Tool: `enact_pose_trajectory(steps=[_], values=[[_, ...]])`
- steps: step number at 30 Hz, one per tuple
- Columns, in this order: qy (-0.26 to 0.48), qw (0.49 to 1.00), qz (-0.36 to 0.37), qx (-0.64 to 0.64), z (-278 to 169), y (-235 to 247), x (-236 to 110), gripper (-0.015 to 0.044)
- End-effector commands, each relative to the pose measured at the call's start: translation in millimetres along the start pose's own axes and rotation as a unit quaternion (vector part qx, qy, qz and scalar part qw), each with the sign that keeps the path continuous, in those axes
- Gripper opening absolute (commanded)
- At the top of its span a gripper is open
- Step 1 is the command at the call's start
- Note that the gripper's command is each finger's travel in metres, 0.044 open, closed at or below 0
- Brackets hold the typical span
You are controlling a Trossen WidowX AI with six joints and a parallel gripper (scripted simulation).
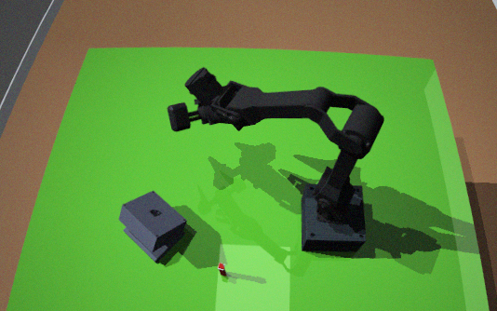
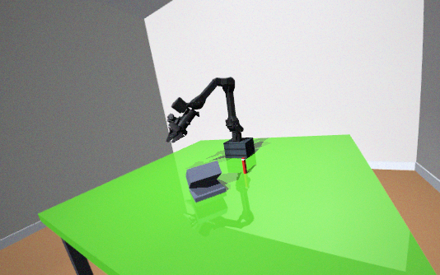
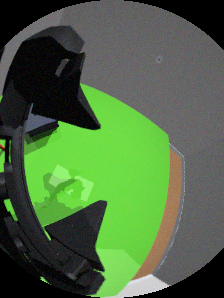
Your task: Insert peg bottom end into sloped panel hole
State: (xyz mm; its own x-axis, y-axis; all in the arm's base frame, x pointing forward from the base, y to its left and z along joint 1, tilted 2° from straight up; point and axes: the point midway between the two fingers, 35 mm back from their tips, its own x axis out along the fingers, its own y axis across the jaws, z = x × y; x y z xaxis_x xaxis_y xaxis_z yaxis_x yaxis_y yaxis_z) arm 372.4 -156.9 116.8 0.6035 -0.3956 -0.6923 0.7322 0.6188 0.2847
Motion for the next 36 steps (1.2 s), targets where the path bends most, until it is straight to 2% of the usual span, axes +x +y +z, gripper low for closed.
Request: enact_pose_trajectory(steps=[1,18,36], values=[[0.021,1.000,0.005,-0.014,-14,11,-1,0.0440],[0.122,0.987,0.028,-0.097,-89,59,-16,0.0440],[0.227,0.956,0.051,-0.181,-170,97,-49,0.0440]])
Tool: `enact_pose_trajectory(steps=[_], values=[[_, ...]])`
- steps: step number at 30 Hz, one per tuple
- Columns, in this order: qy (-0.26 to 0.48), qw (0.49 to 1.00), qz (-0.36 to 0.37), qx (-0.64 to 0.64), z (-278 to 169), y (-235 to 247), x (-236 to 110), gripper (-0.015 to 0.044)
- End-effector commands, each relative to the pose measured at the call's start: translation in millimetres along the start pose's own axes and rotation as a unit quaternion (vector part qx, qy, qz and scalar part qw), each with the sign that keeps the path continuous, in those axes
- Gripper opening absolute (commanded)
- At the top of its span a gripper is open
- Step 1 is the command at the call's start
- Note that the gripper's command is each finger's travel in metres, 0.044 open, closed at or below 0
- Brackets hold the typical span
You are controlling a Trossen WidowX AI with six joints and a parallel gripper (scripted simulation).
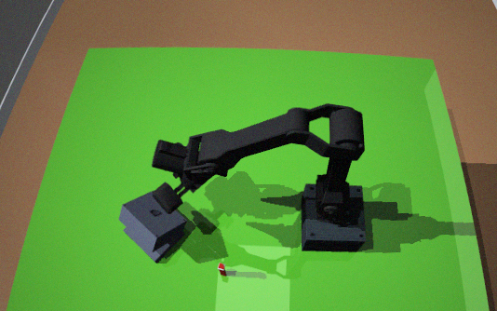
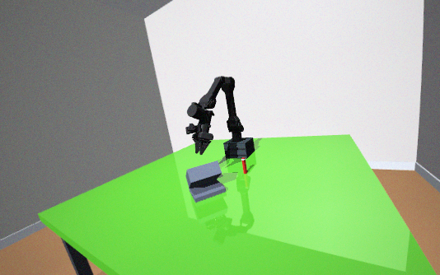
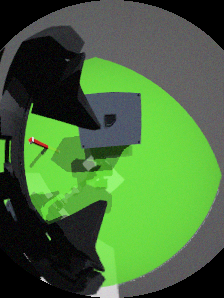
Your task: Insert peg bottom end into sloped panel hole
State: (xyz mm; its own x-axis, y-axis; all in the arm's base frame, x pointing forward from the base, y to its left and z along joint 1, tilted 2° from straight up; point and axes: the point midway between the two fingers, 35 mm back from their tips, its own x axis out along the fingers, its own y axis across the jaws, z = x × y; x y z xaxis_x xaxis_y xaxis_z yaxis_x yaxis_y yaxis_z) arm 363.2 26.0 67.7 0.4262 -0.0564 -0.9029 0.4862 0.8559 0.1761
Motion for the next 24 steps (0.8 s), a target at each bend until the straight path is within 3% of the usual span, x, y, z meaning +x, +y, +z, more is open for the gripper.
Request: enact_pose_trajectory(steps=[1,24], values=[[0.020,1.000,0.004,-0.014,-13,11,0,0.0440],[0.147,0.981,0.000,-0.128,-113,63,-15,0.0440]])
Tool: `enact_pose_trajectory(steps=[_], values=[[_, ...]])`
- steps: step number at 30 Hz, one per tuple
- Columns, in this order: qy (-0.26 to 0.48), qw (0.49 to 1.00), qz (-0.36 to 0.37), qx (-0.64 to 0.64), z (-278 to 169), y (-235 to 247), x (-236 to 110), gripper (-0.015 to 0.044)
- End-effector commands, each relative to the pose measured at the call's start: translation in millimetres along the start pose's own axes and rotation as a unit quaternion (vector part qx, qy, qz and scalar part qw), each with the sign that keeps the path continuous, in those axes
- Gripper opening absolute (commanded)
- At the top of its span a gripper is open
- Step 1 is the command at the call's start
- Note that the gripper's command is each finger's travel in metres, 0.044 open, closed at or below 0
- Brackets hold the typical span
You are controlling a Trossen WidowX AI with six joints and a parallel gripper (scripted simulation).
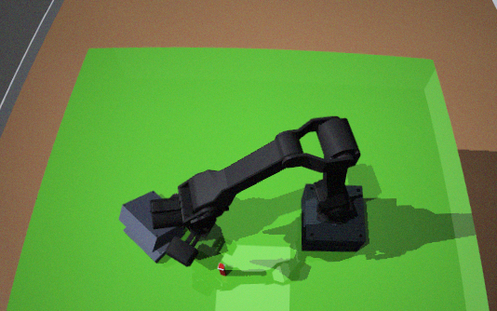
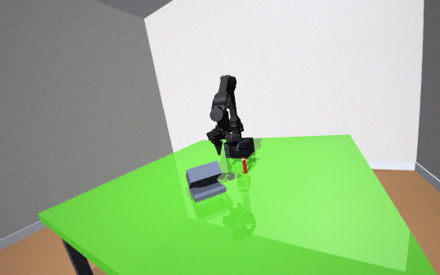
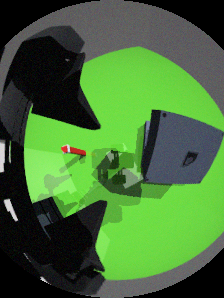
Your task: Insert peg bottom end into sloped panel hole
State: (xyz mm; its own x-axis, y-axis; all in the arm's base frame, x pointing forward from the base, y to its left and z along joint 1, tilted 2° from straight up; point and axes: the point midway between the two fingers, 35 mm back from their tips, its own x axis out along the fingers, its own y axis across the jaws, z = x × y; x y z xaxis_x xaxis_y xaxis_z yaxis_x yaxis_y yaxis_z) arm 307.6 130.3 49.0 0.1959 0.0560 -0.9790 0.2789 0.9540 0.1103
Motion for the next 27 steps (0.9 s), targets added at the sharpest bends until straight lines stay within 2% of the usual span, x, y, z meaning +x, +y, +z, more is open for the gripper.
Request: enact_pose_trajectory(steps=[1,16,27], values=[[0.019,1.000,-0.002,-0.014,-13,9,0,0.0440],[0.094,0.991,-0.025,-0.088,-76,35,-2,0.0440],[0.097,0.991,-0.026,-0.091,-80,36,8,0.0440]])
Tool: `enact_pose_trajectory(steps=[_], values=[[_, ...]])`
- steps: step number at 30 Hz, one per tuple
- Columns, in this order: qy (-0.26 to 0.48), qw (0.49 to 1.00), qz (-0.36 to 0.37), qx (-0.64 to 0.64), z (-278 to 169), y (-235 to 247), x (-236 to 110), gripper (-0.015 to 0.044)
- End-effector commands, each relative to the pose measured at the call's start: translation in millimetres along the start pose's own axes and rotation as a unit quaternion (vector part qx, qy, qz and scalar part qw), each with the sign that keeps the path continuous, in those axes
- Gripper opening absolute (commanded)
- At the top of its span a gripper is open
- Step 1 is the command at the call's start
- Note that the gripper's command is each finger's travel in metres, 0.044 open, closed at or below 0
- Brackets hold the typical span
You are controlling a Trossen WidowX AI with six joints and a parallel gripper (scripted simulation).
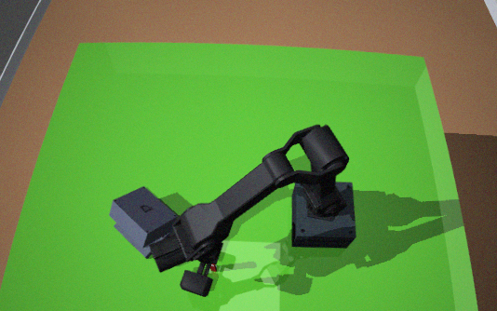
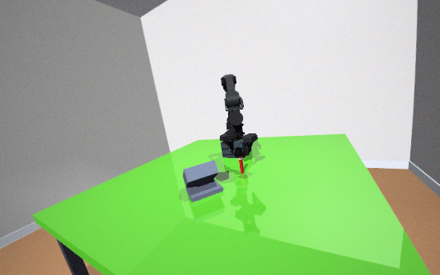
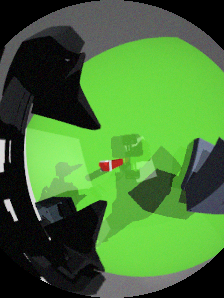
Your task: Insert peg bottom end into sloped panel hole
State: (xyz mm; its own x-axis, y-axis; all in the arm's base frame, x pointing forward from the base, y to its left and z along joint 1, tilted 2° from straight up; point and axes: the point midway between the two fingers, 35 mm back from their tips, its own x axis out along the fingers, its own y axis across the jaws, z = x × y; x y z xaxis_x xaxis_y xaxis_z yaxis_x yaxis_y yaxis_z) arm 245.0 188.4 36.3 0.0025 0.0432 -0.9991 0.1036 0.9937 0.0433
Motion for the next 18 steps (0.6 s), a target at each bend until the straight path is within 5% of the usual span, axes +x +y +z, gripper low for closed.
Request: enact_pose_trajectory(steps=[1,18], values=[[0.003,1.000,0.000,0.002,-1,0,7,0.0440],[0.003,1.000,0.000,0.002,-1,0,34,0.0440]])
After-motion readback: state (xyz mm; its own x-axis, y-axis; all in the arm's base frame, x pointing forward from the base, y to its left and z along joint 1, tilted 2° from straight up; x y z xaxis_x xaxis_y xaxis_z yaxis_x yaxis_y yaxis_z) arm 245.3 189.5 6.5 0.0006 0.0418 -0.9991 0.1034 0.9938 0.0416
